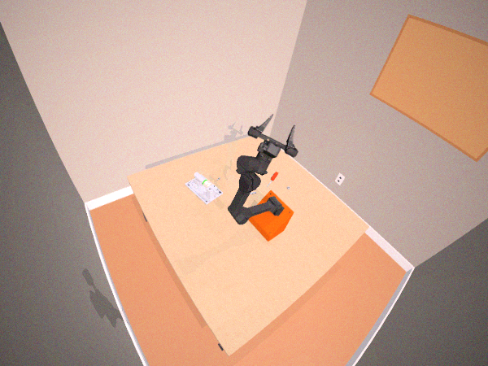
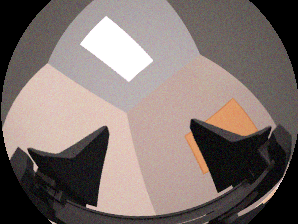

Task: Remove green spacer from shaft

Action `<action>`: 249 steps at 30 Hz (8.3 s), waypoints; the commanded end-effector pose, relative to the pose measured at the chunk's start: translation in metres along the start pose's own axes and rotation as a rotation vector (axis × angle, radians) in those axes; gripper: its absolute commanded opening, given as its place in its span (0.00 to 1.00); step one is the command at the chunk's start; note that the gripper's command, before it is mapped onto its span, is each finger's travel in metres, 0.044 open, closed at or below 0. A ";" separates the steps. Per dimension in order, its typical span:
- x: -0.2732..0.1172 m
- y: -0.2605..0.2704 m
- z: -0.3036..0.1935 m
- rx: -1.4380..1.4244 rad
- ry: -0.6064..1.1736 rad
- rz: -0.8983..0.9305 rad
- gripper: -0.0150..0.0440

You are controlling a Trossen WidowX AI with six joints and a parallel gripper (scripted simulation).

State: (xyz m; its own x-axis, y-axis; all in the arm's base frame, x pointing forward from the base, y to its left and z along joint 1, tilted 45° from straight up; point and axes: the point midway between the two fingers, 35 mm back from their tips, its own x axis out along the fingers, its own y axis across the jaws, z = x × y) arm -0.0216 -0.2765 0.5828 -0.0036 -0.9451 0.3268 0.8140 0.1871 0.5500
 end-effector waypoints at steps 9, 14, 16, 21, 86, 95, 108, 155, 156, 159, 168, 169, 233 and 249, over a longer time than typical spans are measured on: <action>0.020 0.031 -0.105 -0.329 0.211 0.219 1.00; 0.010 0.060 -0.181 -0.551 0.304 0.429 1.00; 0.000 0.073 -0.212 -0.638 0.326 0.525 1.00; -0.038 0.106 -0.283 -0.853 0.338 0.785 1.00; -0.543 0.080 -0.454 -1.353 -1.666 2.257 1.00; -0.543 0.081 -0.455 -1.353 -1.666 2.257 1.00; -0.542 0.088 -0.459 -1.353 -1.666 2.257 1.00; -0.569 0.109 -0.483 -1.352 -1.666 2.255 1.00; -0.569 0.109 -0.483 -1.352 -1.666 2.255 1.00; -0.569 0.109 -0.483 -1.352 -1.666 2.255 1.00; -0.569 0.109 -0.483 -1.352 -1.666 2.255 1.00; -0.569 0.109 -0.483 -1.352 -1.666 2.255 1.00; -0.580 0.103 -0.487 -1.352 -1.665 2.256 0.25; -0.580 0.100 -0.485 -1.352 -1.665 2.256 0.25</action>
State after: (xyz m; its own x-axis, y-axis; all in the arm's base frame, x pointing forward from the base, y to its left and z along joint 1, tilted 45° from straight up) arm 0.3443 0.1599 0.0752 0.7550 0.5128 -0.4087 0.1088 -0.7126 -0.6931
